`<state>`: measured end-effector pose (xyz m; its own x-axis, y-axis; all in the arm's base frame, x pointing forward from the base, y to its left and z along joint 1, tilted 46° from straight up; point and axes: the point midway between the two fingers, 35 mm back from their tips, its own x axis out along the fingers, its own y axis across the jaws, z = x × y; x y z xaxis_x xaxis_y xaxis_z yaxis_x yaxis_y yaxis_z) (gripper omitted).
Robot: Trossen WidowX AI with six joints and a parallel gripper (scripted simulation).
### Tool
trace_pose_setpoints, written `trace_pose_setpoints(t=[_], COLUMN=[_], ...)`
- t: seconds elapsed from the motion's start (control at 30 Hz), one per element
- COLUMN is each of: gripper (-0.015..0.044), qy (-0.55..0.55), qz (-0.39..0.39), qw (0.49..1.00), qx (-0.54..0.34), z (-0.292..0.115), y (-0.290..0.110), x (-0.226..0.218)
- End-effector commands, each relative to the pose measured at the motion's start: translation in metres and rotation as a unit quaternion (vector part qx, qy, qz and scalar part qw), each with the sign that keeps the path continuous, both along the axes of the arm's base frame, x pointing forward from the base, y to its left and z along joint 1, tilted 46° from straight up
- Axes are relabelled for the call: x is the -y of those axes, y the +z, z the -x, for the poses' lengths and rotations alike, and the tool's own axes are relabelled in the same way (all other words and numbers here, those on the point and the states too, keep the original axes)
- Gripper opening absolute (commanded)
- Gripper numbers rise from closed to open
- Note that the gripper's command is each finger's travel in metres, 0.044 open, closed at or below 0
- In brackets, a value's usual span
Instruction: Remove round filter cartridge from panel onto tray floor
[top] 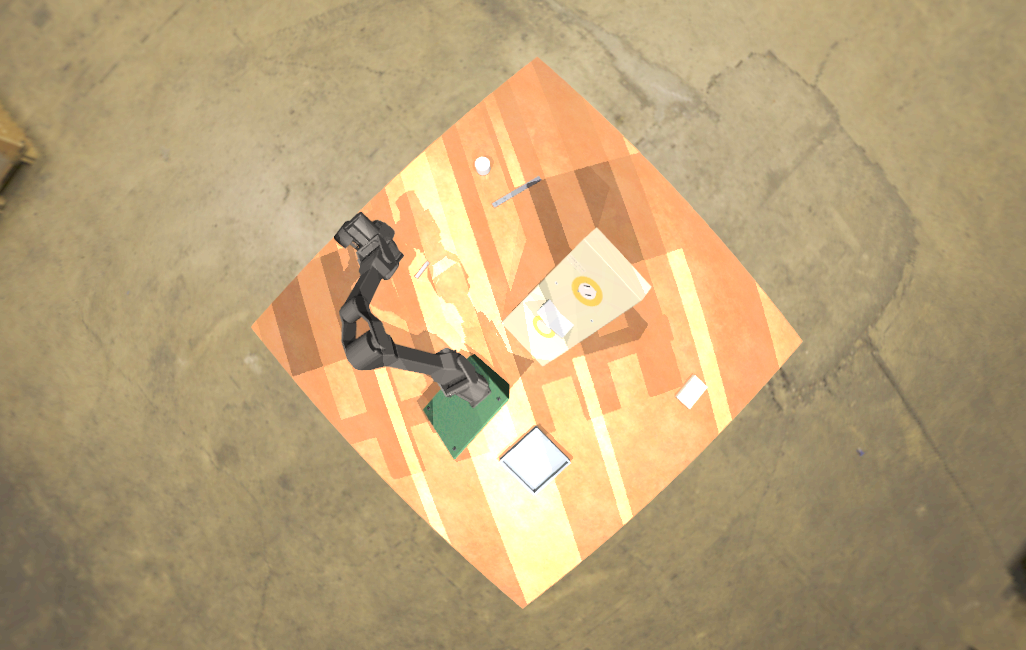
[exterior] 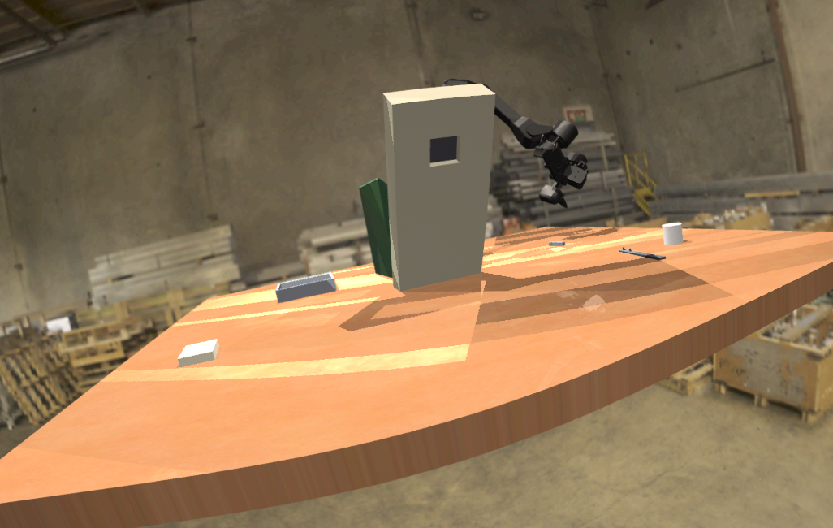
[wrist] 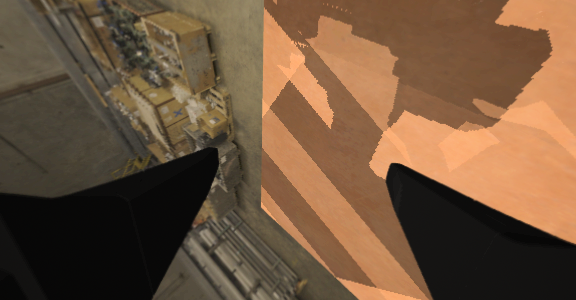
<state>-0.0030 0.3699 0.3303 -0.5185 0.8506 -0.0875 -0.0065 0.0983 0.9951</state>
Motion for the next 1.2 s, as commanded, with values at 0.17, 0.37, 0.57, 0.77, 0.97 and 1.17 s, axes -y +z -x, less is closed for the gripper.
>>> trace_pose_setpoints(t=[0.17, 0.37, 0.57, 0.77, 0.97, 1.17], gripper=[0.0243, 0.009, 0.009, 0.009, 0.009, 0.009], qy=[-0.063, -0.186, -0.305, -0.414, -0.515, -0.601], qz=[0.015, 0.048, 0.084, 0.117, 0.144, 0.162], qw=[0.998, 0.981, 0.948, 0.902, 0.845, 0.782], qx=[0.013, 0.029, 0.034, 0.027, 0.01, -0.011], z=[-0.052, -0.15, -0.234, -0.293, -0.323, -0.327], y=[-0.018, -0.055, -0.091, -0.125, -0.155, -0.183], x=[0.003, 0.034, 0.094, 0.174, 0.263, 0.35])
